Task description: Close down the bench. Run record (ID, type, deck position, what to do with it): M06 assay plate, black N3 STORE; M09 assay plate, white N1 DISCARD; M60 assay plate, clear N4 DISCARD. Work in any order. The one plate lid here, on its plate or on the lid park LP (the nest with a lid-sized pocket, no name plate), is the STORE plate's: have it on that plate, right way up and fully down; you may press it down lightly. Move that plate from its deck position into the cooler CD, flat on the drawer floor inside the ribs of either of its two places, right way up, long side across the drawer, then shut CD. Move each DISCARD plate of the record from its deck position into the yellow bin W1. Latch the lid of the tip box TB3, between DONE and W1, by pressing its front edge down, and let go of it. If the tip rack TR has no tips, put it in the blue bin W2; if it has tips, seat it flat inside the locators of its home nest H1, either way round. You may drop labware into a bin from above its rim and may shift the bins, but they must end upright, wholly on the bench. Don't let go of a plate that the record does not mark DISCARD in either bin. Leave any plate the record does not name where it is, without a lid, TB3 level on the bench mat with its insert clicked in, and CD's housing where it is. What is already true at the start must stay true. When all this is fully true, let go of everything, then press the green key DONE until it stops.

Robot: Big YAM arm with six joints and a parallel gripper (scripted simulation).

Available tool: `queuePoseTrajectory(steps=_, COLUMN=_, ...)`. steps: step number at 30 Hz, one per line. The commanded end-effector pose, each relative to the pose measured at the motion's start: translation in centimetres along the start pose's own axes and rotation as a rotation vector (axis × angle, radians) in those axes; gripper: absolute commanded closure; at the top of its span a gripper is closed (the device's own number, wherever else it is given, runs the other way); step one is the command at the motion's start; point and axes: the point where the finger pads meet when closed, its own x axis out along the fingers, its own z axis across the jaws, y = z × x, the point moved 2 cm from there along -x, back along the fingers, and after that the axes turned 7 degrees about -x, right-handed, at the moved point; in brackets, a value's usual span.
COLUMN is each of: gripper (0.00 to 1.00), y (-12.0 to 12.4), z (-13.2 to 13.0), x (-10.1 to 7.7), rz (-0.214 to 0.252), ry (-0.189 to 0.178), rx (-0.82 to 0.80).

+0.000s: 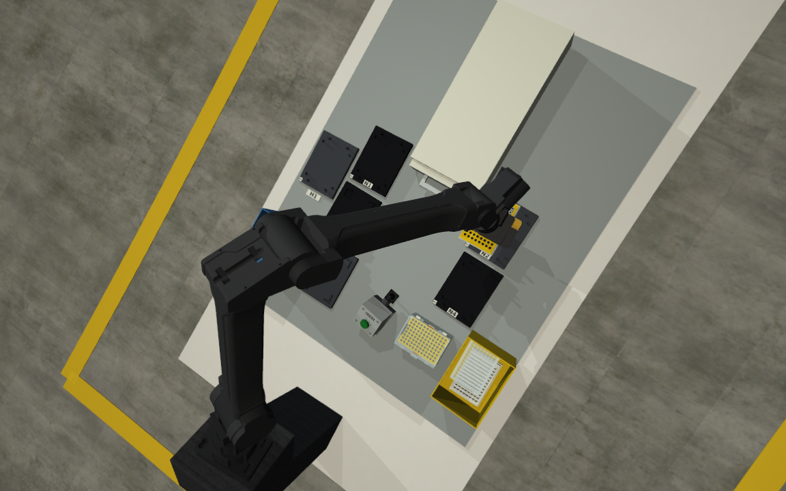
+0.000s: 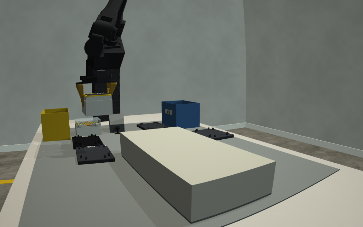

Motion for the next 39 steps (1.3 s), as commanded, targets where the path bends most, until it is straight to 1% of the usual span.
queuePoseTrajectory(steps=1, gripper=1.00, y=-2.0, z=1.3, x=-1.7, rz=-0.051, ry=0.011, rx=-0.014)
queuePoseTrajectory(steps=3, gripper=1.00, y=-2.0, z=1.3, x=-1.7, rz=-0.051, ry=0.011, rx=-0.014)
queuePoseTrajectory(steps=4, gripper=1.00, y=-1.0, z=1.4, x=-0.2, rz=-0.026, ry=0.003, rx=-0.006)
queuePoseTrajectory(steps=6, gripper=1.00, y=-1.9, z=2.1, x=-1.7, rz=-0.051, ry=0.011, rx=-0.013)
queuePoseTrajectory(steps=12, gripper=1.00, y=-1.9, z=3.7, x=-1.7, rz=-0.052, ry=0.010, rx=-0.012)
queuePoseTrajectory(steps=14, gripper=1.00, y=-1.4, z=4.2, x=-1.0, rz=-0.039, ry=0.005, rx=-0.008)
queuePoseTrajectory(steps=17, gripper=1.00, y=-1.9, z=5.0, x=-1.7, rz=-0.052, ry=0.009, rx=-0.011)
queuePoseTrajectory(steps=20, gripper=1.00, y=-1.8, z=5.3, x=-1.7, rz=-0.052, ry=0.009, rx=-0.011)
queuePoseTrajectory(steps=21, gripper=1.00, y=-1.1, z=5.4, x=-0.1, rz=-0.028, ry=0.001, rx=-0.005)
queuePoseTrajectory(steps=22, gripper=1.00, y=-1.0, z=5.8, x=-0.5, rz=-0.030, ry=0.002, rx=-0.006)
queuePoseTrajectory(steps=23, gripper=1.00, y=-1.6, z=6.1, x=-1.4, rz=-0.047, ry=0.007, rx=-0.009)
queuePoseTrajectory(steps=24, gripper=1.00, y=-1.8, z=6.4, x=-1.7, rz=-0.053, ry=0.008, rx=-0.010)
queuePoseTrajectory(steps=27, gripper=1.00, y=-1.8, z=7.2, x=-1.7, rz=-0.053, ry=0.007, rx=-0.010)
queuePoseTrajectory(steps=30, gripper=1.00, y=-1.3, z=8.0, x=-1.0, rz=-0.040, ry=0.003, rx=-0.007)
queuePoseTrajectory(steps=32, gripper=1.00, y=-1.7, z=8.5, x=-1.6, rz=-0.052, ry=0.006, rx=-0.009)
queuePoseTrajectory(steps=35, gripper=1.00, y=-1.7, z=9.3, x=-1.7, rz=-0.053, ry=0.006, rx=-0.008)
queuePoseTrajectory(steps=37, gripper=1.00, y=-1.7, z=9.3, x=-1.7, rz=-0.053, ry=0.006, rx=-0.008)
queuePoseTrajectory(steps=38, gripper=1.00, y=-1.3, z=9.3, x=0.2, rz=-0.029, ry=0.000, rx=-0.004)
queuePoseTrajectory(steps=39, gripper=1.00, y=-0.7, z=9.8, x=0.1, rz=-0.022, ry=-0.002, rx=-0.003)
